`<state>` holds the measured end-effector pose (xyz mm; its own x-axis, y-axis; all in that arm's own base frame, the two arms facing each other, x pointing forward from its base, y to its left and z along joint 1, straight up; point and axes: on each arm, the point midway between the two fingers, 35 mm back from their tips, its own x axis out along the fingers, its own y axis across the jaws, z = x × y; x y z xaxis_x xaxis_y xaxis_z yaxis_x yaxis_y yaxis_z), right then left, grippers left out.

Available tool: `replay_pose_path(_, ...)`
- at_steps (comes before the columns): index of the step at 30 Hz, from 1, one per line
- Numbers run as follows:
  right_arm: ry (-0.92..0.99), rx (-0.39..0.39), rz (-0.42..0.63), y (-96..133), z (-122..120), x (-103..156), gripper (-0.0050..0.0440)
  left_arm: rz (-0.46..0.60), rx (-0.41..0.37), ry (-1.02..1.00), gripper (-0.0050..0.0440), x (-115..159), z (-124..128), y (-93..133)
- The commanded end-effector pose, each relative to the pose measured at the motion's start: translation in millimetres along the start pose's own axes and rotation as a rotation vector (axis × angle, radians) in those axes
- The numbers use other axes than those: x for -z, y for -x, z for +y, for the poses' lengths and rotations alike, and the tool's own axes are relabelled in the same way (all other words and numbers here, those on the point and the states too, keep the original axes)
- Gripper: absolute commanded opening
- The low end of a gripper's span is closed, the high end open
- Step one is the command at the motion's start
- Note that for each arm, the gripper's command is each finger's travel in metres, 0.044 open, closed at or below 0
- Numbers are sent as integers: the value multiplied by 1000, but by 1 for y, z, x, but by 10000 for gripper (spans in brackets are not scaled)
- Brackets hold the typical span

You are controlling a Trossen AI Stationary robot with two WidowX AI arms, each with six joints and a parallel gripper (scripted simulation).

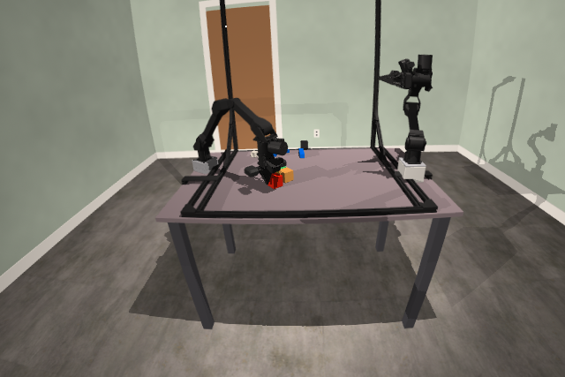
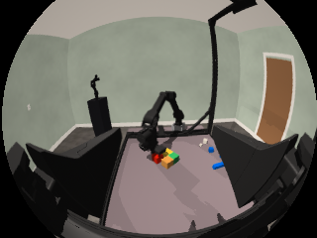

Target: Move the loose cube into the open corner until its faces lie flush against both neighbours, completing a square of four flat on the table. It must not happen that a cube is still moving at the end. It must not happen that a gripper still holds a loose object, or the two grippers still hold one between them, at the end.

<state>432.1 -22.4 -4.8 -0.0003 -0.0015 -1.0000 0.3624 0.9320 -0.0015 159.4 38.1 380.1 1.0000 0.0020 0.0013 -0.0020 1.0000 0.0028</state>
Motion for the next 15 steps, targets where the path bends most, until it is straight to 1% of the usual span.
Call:
replay_pose_path(1, -2, -2, 0, 0, 3, -1, 0, 0, 2, 3, 400, 0, 0, 0)
replay_pose_path(15, -2, -2, 0, 0, 11, -1, 0, 0, 2, 3, 400, 0, 0, 0)
